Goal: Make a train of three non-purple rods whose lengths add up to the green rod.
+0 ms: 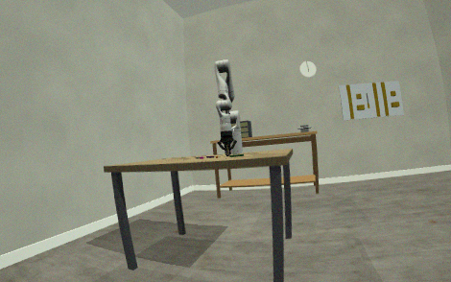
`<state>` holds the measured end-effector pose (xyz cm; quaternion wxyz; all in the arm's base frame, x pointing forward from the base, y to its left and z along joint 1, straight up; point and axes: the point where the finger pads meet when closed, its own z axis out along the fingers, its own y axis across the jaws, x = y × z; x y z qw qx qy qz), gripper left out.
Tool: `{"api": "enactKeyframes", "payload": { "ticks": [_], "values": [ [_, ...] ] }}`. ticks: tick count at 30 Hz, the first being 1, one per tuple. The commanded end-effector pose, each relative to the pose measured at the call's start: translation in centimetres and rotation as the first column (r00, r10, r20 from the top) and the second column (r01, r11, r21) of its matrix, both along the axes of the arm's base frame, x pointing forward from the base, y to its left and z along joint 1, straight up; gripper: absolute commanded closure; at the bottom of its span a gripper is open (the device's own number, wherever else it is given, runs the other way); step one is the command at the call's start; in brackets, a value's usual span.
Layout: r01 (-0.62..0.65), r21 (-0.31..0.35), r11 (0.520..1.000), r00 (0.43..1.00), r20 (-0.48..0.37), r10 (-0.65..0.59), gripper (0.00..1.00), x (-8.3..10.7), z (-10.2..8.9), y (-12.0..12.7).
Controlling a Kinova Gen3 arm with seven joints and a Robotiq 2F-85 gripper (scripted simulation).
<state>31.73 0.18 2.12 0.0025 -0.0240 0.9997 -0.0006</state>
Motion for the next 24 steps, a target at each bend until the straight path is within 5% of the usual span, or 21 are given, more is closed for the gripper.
{"api": "enactKeyframes", "payload": {
  "ticks": [1, 9, 24],
  "values": [
    [0.000, 0.000, 1.000, 1.000, 0.001, 0.000, 0.95, 0.04, 0.04, 0.00],
    [0.000, 0.000, 1.000, 1.000, 0.001, 0.000, 0.95, 0.04, 0.04, 0.00],
    [0.000, 0.000, 1.000, 1.000, 0.001, 0.000, 0.76, 0.04, 0.04, 0.00]
  ]
}}
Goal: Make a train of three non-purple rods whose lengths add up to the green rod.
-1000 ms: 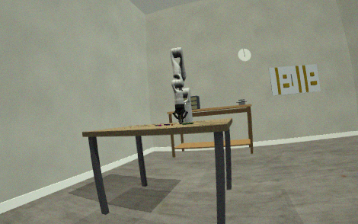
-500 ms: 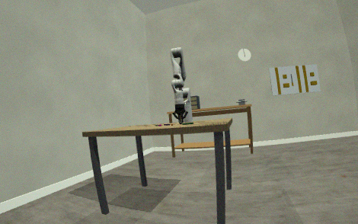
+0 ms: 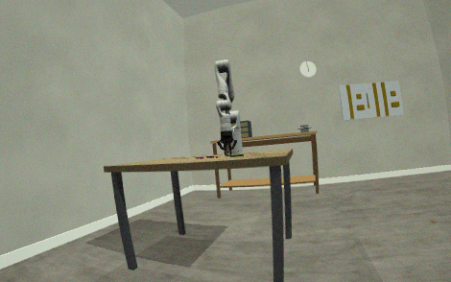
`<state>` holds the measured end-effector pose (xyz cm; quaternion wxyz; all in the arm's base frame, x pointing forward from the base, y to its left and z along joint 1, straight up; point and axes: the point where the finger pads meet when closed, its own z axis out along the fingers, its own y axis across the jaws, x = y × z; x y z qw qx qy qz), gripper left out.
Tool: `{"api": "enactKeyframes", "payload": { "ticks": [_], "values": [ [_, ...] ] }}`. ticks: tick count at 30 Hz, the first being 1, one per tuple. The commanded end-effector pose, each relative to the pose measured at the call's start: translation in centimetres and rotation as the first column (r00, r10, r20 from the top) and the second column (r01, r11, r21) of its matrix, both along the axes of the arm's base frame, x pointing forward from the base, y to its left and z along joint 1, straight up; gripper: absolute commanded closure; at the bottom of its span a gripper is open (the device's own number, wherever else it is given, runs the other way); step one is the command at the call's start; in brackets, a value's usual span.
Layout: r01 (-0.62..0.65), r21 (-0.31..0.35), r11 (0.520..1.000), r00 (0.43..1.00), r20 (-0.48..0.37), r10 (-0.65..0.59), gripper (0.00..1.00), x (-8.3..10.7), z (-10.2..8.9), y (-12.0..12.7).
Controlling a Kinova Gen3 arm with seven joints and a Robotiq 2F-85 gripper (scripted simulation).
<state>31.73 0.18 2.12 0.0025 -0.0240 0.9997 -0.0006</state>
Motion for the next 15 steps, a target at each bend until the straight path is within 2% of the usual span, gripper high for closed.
{"api": "enactKeyframes", "payload": {
  "ticks": [1, 15],
  "values": [
    [0.000, 0.000, 1.000, 1.000, 0.001, 0.000, 0.76, 0.04, 0.04, 0.00],
    [0.000, 0.000, 1.000, 1.000, 0.001, 0.000, 0.76, 0.04, 0.27, 0.00]
  ]
}}
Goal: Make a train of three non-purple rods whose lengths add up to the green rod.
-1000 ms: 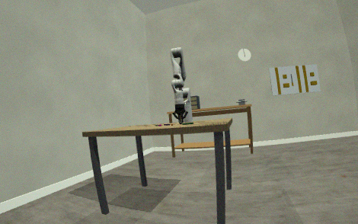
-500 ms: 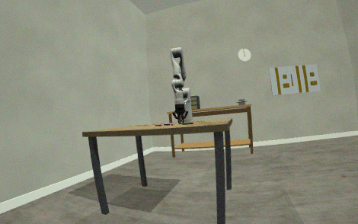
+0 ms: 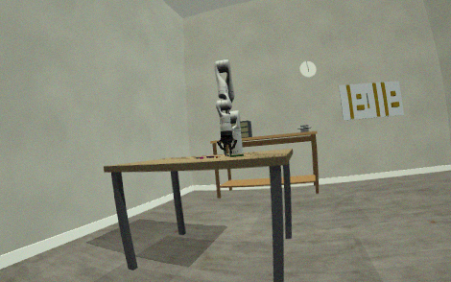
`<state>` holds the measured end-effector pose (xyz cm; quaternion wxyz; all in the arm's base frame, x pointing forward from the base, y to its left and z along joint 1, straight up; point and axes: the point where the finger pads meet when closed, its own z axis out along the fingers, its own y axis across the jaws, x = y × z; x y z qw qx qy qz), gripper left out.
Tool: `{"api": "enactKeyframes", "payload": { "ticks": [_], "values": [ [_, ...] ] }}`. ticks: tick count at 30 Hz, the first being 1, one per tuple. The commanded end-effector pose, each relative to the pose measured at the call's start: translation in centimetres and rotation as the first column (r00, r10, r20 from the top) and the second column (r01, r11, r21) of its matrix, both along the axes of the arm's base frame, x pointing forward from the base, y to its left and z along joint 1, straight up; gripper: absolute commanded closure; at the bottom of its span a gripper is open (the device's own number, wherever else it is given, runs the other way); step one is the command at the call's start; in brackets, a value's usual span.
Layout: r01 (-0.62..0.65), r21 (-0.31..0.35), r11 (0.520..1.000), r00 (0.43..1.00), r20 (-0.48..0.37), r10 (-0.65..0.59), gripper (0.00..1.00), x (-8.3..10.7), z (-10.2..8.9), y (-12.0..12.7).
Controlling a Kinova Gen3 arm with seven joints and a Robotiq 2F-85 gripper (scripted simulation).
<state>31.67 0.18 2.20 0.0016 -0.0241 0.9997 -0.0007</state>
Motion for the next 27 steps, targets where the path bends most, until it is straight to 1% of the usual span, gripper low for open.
{"api": "enactKeyframes", "payload": {
  "ticks": [1, 6, 13, 15, 21, 24, 27],
  "values": [
    [0.000, 0.000, 1.000, 1.000, 0.003, 0.000, 0.76, 0.1, 0.3, 0.0],
    [0.000, 0.000, 1.000, 1.000, 0.003, 0.000, 0.76, 0.1, 1.8, 0.0],
    [0.000, 0.000, 1.000, 1.000, 0.003, 0.000, 0.76, 0.1, 5.0, 0.0],
    [0.000, 0.000, 1.000, 1.000, 0.003, 0.000, 0.76, 0.1, 5.0, 0.0],
    [0.000, 0.000, 1.000, 1.000, 0.003, 0.000, 0.76, 0.0, 7.6, 0.0],
    [0.000, 0.000, 1.000, 1.000, 0.003, 0.000, 0.76, 0.0, 8.4, 0.0],
    [0.000, 0.000, 1.000, 1.000, 0.003, 0.000, 0.76, 0.0, 8.8, 0.0]
  ]
}}
